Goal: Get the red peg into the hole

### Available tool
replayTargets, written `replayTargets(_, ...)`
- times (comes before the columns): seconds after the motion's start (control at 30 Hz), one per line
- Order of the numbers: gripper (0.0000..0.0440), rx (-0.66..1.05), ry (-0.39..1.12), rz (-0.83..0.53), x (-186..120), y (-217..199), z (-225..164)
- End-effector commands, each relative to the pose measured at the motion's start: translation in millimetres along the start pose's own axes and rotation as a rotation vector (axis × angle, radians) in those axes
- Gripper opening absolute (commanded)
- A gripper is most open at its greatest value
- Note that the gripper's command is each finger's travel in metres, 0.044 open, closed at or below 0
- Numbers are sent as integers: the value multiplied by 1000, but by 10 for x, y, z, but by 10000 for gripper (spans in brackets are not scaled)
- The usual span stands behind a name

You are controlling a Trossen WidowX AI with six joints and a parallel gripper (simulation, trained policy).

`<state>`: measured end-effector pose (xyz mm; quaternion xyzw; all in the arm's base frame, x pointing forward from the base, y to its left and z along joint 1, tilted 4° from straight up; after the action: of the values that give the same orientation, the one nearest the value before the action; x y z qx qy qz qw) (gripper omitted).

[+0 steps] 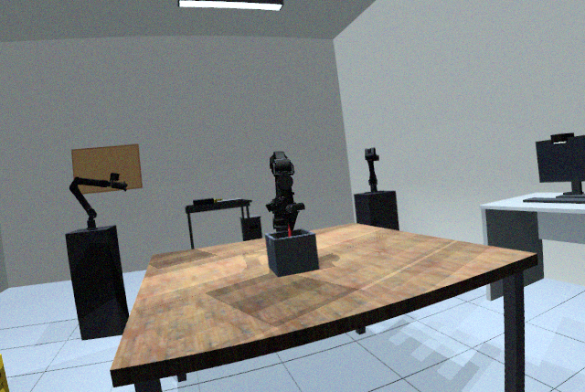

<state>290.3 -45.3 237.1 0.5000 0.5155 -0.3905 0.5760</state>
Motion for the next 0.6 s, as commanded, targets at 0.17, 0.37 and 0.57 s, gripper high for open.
replayTargets(0.17,0,-10,34,-15,268,74,99)
replayTargets(0.37,0,-28,50,-22,447,123,143)
replayTargets(0.57,0,-56,61,-33,635,159,166)
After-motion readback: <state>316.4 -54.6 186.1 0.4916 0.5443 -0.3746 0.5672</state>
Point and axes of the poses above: the point midway between the two fingers, 35 mm back from their tips, its own x axis out along the fingers, its own y axis across the jaws, z = x × y, the point moved 9 cm from there along -x, back along the fingers, and after that the axes turned 1 degree about -x, right-handed, at the moved point
